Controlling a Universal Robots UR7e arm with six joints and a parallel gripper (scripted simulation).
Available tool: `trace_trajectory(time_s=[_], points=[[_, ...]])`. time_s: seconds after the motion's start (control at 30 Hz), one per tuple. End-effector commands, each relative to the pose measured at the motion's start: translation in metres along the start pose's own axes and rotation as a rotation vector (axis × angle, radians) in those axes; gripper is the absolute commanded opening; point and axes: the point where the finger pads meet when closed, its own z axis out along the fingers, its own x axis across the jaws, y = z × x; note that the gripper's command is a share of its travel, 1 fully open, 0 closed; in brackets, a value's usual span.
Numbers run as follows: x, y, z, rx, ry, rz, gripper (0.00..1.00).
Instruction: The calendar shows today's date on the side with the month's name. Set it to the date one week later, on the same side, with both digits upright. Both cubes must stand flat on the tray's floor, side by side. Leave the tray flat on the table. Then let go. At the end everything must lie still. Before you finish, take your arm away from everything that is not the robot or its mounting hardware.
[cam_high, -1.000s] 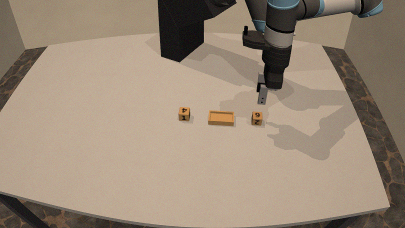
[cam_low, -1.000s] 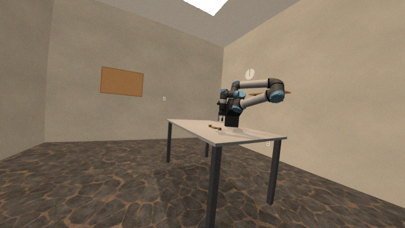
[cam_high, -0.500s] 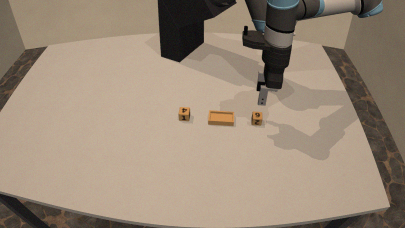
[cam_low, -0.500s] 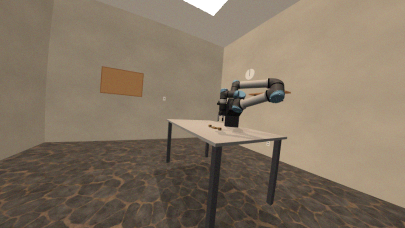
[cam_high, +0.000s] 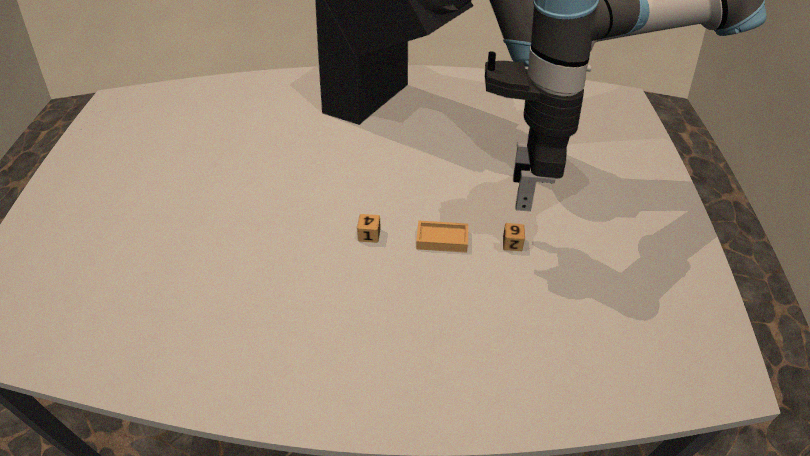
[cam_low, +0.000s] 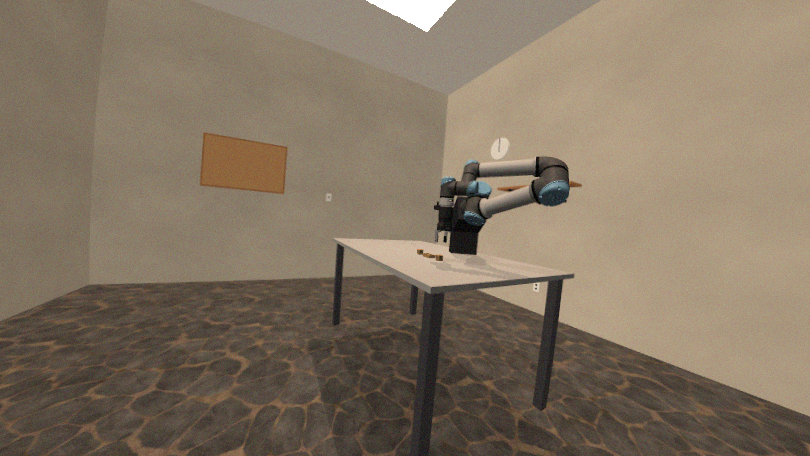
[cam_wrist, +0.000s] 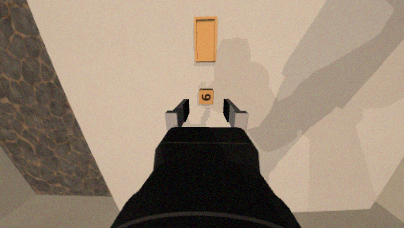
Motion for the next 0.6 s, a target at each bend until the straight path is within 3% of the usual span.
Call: trace_trajectory(time_s=[0.0, 0.27, 0.57], points=[[-0.003, -0.002, -0.002, 0.003, -0.003, 0.009, 1.00], [-0.007, -0.012, -0.004, 0.005, -0.003, 0.085, 1.00], [-0.016, -0.039, -0.007, 0.008, -0.004, 0.294, 1.00]])
